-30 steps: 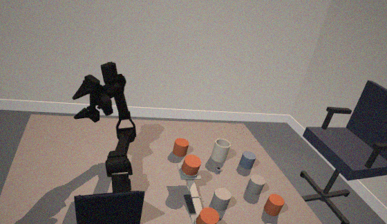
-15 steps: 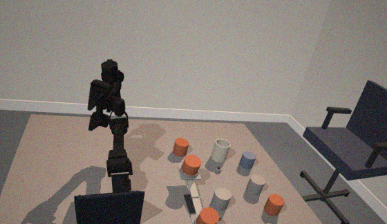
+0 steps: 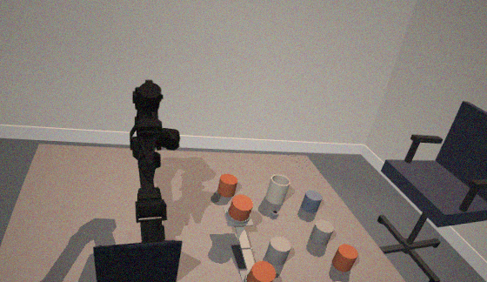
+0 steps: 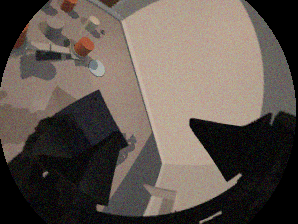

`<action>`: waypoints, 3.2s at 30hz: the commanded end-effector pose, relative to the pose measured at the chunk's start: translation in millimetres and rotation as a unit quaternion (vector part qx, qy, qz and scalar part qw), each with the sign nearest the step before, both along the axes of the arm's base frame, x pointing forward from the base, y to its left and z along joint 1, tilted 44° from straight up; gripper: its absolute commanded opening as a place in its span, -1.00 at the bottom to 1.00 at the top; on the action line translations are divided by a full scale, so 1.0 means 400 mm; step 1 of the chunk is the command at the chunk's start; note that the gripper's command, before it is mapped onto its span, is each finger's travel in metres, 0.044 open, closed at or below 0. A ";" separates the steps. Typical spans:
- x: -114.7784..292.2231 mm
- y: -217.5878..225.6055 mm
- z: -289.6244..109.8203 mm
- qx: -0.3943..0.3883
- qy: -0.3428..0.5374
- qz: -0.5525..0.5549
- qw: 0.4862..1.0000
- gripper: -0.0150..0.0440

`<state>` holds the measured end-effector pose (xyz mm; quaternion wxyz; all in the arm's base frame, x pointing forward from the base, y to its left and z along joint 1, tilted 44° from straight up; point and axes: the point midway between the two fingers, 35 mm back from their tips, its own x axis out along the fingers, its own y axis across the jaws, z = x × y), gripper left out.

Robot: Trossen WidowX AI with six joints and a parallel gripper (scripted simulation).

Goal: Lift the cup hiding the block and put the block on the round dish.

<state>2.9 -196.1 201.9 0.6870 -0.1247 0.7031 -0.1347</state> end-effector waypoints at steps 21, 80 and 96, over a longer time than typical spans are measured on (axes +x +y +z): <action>0.275 0.042 -0.158 0.229 -0.219 0.011 0.949 1.00; 0.668 0.094 -0.435 0.441 -0.191 0.423 0.768 1.00; 0.737 0.109 -0.583 0.419 -0.128 0.616 0.655 1.00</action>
